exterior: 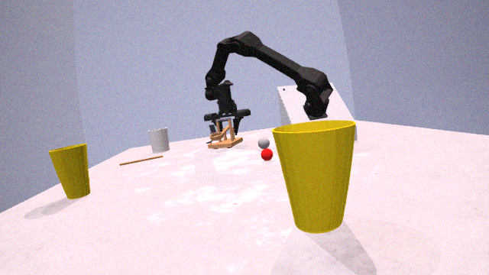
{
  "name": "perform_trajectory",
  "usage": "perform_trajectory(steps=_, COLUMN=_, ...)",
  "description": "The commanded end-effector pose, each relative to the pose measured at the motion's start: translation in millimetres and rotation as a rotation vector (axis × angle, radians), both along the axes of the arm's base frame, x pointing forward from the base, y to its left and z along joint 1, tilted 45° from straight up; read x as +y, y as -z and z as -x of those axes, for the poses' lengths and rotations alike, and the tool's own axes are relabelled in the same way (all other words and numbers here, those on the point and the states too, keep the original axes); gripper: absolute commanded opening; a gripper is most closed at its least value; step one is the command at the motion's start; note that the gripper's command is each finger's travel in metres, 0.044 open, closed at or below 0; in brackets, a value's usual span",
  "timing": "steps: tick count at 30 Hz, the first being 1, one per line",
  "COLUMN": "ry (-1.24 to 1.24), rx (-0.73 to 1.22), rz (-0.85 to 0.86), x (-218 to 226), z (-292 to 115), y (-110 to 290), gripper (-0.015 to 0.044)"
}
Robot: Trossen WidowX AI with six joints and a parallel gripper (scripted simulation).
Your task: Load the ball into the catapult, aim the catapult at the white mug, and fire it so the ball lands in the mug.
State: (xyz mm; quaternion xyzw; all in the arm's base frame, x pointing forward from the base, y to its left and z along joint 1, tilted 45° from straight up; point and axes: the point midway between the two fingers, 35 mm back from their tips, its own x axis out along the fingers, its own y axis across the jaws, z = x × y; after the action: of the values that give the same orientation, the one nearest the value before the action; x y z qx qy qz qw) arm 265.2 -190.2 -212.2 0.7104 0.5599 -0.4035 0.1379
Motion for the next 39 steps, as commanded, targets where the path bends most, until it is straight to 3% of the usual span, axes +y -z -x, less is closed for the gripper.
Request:
perform_trajectory(steps=1, ry=0.0, rx=-0.001, rz=0.001, x=-1, z=0, y=0, gripper=0.0151)
perform_trajectory(steps=7, ry=0.0, rx=-0.001, rz=0.001, x=-1, z=0, y=0, gripper=0.0092)
perform_trajectory(steps=11, ry=-0.001, rx=0.002, rz=0.002, x=-28, z=2, y=-28, gripper=0.0)
perform_trajectory(steps=19, ry=-0.017, rx=-0.012, rz=0.003, x=-35, z=3, y=-36, gripper=0.0)
perform_trajectory(steps=39, ry=-0.506, rx=-0.48, rz=0.033, x=-35, z=-8, y=-34, gripper=0.0)
